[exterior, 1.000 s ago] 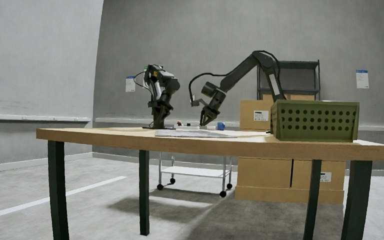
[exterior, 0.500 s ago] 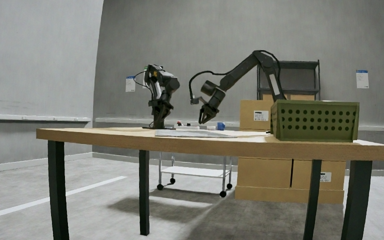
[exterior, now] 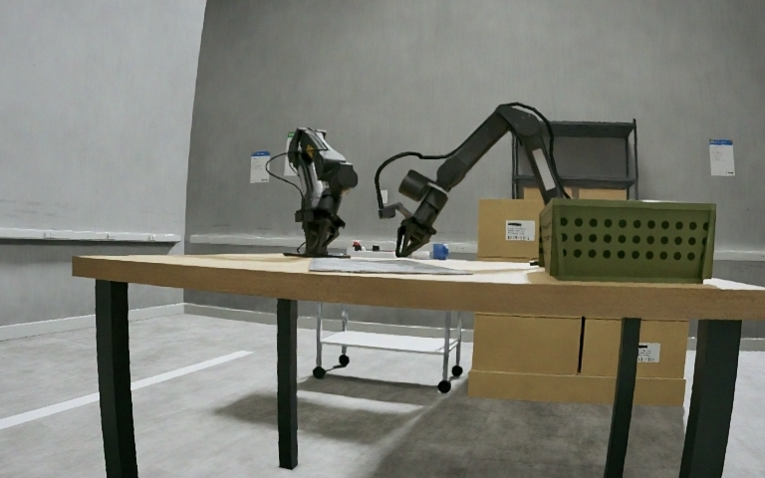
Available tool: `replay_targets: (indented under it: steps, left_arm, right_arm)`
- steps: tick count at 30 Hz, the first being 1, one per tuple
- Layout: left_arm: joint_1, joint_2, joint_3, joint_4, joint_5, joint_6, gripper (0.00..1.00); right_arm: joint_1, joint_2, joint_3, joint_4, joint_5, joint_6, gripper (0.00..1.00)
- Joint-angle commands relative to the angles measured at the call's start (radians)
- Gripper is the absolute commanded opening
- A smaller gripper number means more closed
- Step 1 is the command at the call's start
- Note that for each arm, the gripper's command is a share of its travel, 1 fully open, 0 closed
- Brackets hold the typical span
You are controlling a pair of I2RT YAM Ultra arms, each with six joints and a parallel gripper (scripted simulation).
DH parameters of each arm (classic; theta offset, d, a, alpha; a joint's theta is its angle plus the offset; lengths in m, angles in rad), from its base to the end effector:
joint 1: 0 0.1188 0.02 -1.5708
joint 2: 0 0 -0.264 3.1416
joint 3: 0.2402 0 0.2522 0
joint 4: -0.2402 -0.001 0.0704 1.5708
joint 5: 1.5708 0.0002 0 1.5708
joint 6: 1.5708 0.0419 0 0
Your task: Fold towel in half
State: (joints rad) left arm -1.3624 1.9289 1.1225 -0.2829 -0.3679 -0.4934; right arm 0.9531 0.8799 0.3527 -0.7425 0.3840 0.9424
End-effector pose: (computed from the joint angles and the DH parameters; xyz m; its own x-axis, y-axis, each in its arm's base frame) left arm 0.0935 -0.3644 0.1336 -0.5775 0.5951 -0.5588 0.6868 0.7242 0.0614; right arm 0.0849 0.0941 0.1465 -0.8845 0.0500 -0.4638 0.0410 0.9987 0.0296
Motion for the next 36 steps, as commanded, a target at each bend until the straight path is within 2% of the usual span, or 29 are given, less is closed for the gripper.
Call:
replay_targets:
  steps: [1,2,3,8,9,12,13,17,34,35,36]
  left_arm:
    - [-0.003,0.018,-0.021,0.043,-0.017,-0.012,0.34]
    - [-0.003,-0.014,0.005,0.044,-0.016,-0.012,0.34]
    - [0.013,0.029,-0.033,0.064,0.01,-0.005,0.34]
    - [0.004,0.013,-0.013,0.056,0.002,-0.001,0.34]
    - [-0.01,0.037,-0.035,0.078,-0.017,-0.012,0.34]
    - [-0.001,0.021,-0.014,0.067,-0.008,-0.005,0.34]
    - [0.006,0.027,-0.045,0.1,0.0,0.009,0.34]
    - [0.003,0.04,-0.043,0.103,0.002,-0.011,0.34]
    - [0.003,0.034,-0.042,0.093,0.002,-0.011,0.34]
    - [0.003,0.034,-0.042,0.093,0.002,-0.011,0.27]
    - [0.003,0.034,-0.042,0.093,0.002,-0.011,0.27]
  right_arm:
    - [0.023,0.025,-0.037,0.054,0.014,0.02,0.34]
    - [0.022,0.029,-0.038,0.059,0.015,0.02,0.34]
    - [0.023,0.036,-0.057,0.084,0.015,0.023,0.34]
    - [0.015,0.049,-0.038,0.1,0.012,0.012,0.34]
    - [-0.014,0.057,-0.066,0.122,-0.007,-0.006,0.34]
    - [-0.015,0.061,-0.066,0.126,-0.002,-0.007,0.34]
    - [-0.021,0.065,-0.069,0.135,-0.009,-0.013,0.34]
    - [-0.022,0.063,-0.077,0.149,0.012,-0.017,0.34]
    - [-0.025,0.068,-0.08,0.158,0.003,-0.022,0.34]
    - [-0.021,0.031,-0.087,0.172,0.02,-0.02,0.34]
    - [-0.021,0.032,-0.087,0.172,0.02,-0.02,0.34]
